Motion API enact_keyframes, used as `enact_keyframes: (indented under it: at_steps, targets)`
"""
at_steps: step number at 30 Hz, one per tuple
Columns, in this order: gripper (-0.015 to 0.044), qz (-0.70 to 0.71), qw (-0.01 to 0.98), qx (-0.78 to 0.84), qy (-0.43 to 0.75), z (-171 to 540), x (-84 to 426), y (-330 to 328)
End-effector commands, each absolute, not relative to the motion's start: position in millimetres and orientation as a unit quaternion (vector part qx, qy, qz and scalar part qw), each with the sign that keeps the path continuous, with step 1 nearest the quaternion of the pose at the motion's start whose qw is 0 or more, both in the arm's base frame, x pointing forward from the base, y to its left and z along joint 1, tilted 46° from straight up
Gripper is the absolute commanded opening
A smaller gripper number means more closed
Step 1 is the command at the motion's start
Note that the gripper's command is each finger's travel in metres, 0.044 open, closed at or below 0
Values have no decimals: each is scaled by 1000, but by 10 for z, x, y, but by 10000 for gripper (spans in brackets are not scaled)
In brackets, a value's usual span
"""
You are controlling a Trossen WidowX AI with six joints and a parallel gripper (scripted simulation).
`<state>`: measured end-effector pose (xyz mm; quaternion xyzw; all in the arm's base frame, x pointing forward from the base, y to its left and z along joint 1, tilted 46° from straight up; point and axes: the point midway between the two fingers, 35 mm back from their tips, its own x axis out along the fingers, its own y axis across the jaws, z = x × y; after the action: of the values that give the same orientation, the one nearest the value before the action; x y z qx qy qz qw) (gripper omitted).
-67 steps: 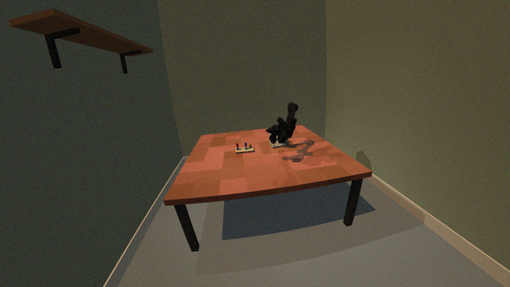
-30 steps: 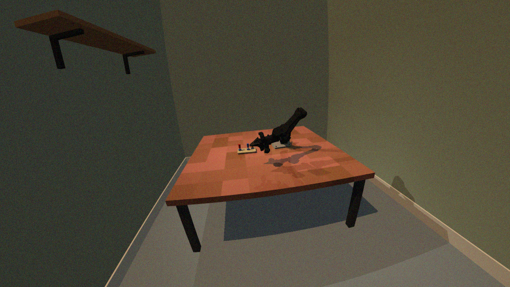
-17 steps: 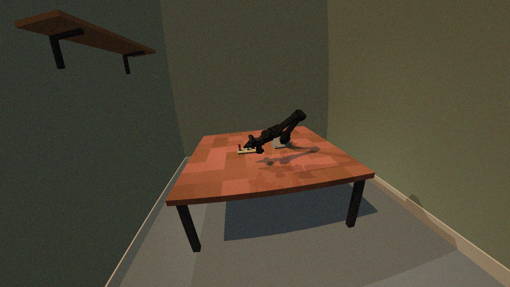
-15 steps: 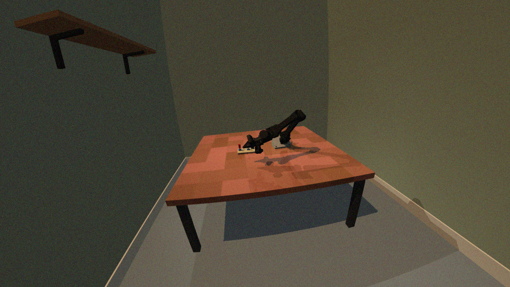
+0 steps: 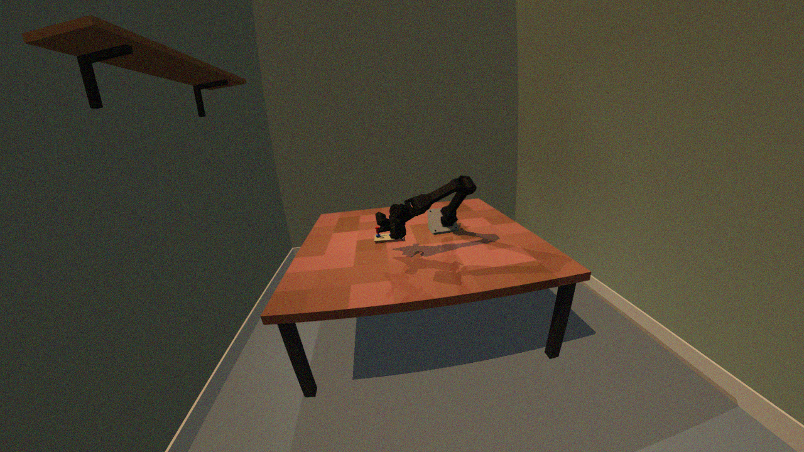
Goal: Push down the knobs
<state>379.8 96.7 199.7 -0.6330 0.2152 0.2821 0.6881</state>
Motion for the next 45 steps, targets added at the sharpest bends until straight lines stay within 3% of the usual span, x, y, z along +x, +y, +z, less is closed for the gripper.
enact_keyframes:
  at_steps: [1,21,45]
  targets:
    - [0,304,690,-610,246,1861,3826,875]
    - [0,402,701,-415,419,1178,3735,306]
    - [0,435,705,-64,556,817,3429,-266]
